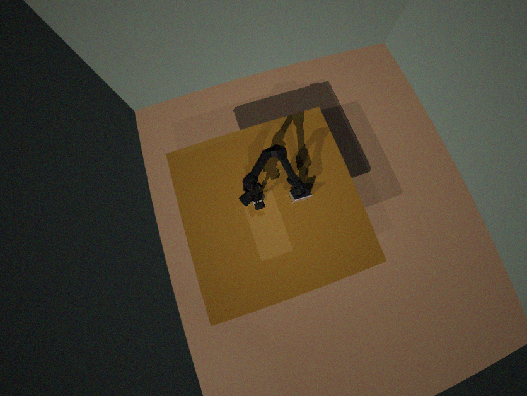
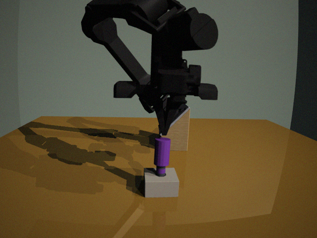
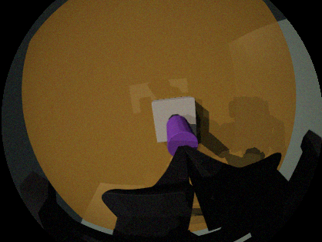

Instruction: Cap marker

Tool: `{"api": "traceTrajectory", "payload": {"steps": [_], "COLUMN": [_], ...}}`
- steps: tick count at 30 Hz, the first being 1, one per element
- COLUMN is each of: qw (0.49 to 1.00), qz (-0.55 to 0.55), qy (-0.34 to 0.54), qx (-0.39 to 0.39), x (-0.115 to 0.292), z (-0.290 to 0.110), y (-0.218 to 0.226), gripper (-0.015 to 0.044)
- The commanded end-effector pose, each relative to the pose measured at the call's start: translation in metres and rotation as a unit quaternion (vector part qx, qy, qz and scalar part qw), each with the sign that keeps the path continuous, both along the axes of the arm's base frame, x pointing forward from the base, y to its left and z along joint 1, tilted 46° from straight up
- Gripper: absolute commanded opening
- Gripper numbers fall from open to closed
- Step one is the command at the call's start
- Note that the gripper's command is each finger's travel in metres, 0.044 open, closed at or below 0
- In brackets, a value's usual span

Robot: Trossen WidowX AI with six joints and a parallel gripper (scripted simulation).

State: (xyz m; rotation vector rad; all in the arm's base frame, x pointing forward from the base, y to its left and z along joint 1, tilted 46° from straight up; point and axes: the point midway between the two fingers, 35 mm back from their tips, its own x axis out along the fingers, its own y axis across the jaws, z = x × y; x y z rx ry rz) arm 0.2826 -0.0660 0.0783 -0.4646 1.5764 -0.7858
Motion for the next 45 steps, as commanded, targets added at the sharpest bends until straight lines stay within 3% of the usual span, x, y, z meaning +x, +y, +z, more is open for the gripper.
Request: {"api": "traceTrajectory", "payload": {"steps": [1,18,25,30,45], "qw": [1.0,1.0,1.0,1.0,1.0], "qz": [0.0,0.002,0.005,0.005,0.005], "qy": [0.002,-0.003,-0.005,-0.005,-0.005], "qx": [-0.002,-0.001,0.001,0.001,0.001], "x": [-0.002,0.0,0.014,0.014,0.014], "z": [-0.005,-0.007,0.047,0.053,0.053], "y": [-0.007,-0.008,0.047,0.053,0.053], "gripper": [0.0,0.0,0.0,0.0,0.0394]}}
